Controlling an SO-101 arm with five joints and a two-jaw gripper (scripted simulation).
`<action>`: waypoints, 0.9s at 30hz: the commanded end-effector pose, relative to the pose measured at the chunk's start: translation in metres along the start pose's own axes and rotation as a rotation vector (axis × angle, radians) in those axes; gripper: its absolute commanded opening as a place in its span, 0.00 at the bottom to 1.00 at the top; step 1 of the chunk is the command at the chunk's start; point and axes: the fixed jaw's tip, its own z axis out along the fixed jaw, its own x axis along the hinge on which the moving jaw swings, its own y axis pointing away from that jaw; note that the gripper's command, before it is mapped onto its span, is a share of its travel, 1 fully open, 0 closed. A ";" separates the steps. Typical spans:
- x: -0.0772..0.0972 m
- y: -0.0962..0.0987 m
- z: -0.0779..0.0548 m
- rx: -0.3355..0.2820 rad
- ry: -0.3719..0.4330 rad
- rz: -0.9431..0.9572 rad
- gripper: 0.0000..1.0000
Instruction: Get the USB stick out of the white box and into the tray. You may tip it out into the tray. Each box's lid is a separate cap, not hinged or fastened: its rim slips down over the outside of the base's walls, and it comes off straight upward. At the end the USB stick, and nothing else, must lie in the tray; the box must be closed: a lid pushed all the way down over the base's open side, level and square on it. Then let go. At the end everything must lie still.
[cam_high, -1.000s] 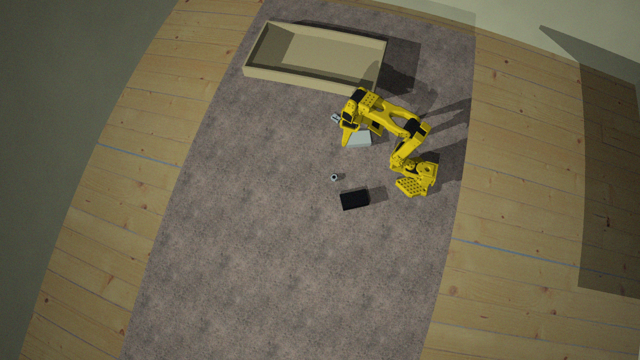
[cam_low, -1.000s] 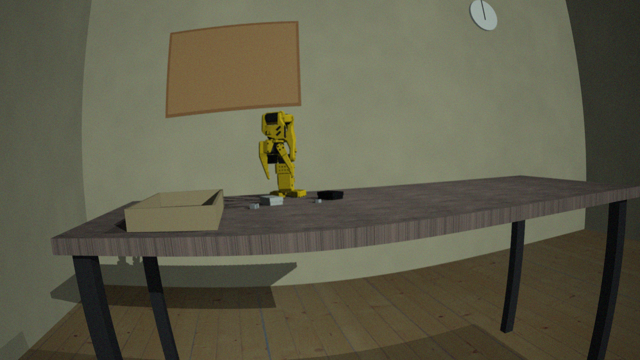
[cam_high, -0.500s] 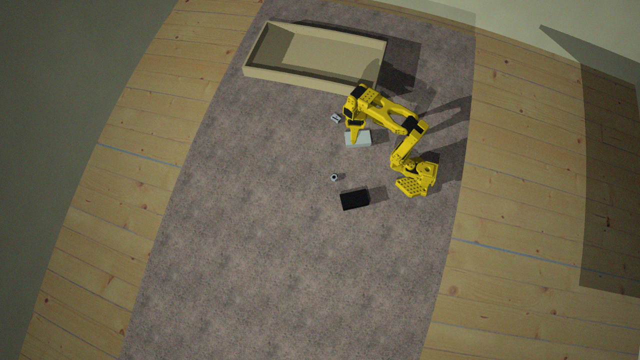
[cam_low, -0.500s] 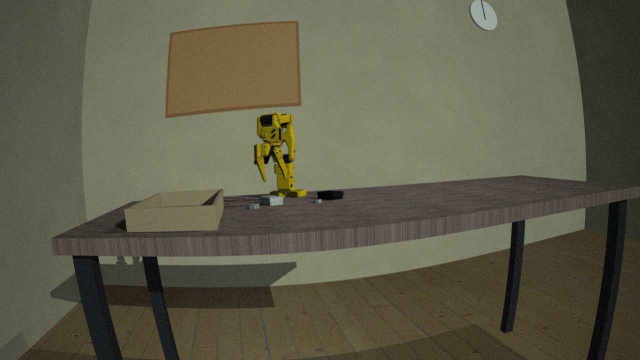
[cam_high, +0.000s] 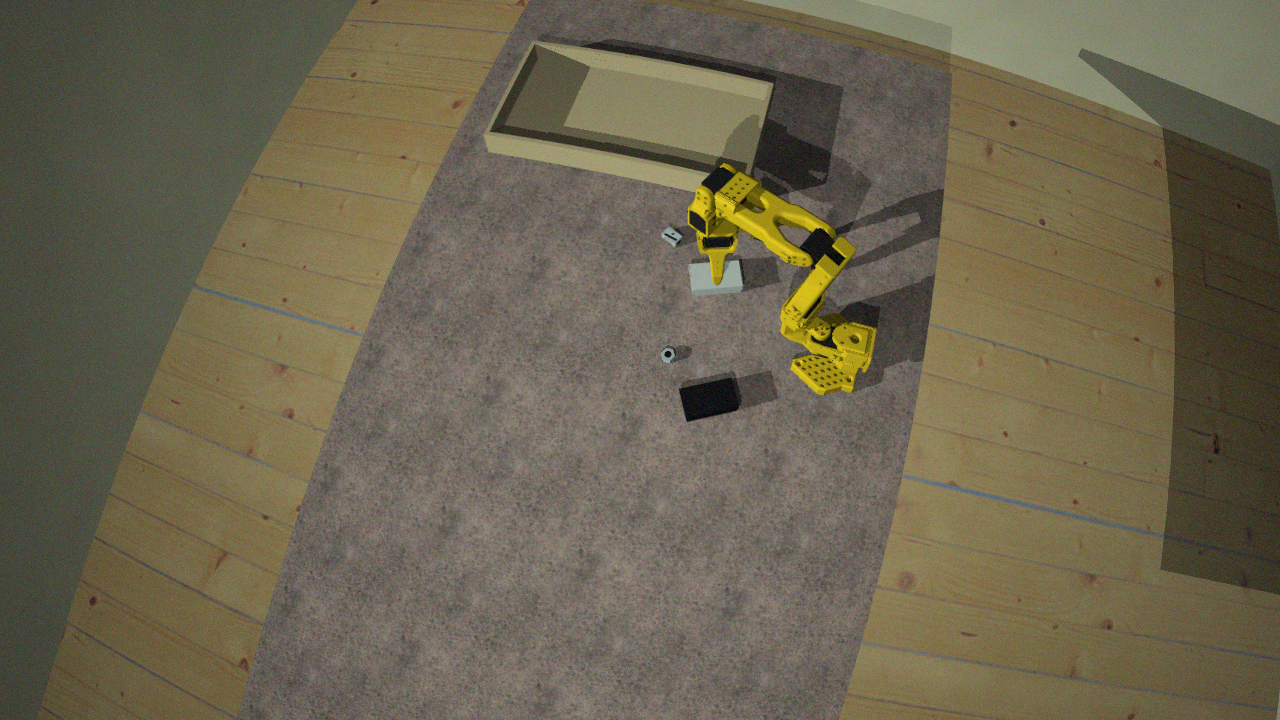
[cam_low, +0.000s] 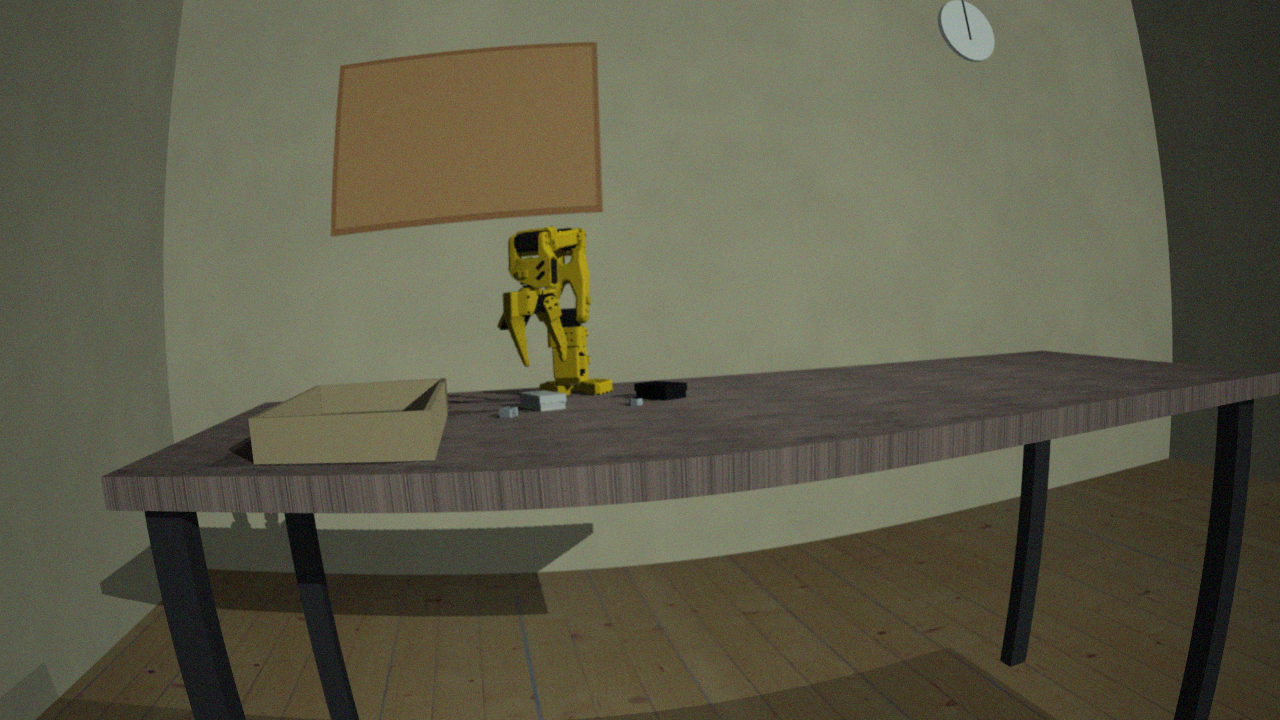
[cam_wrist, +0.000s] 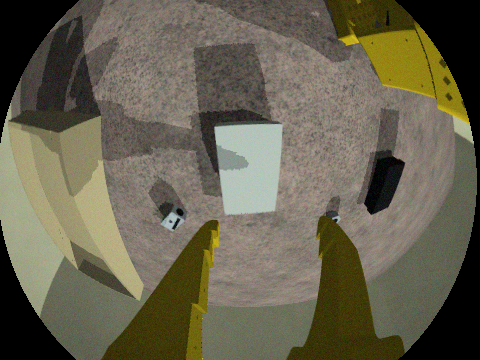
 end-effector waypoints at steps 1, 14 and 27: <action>0.000 0.004 -0.005 -0.011 0.013 -0.022 0.30; -0.001 0.004 -0.004 -0.003 0.004 -0.051 0.30; -0.001 0.004 -0.004 -0.002 0.003 -0.055 0.29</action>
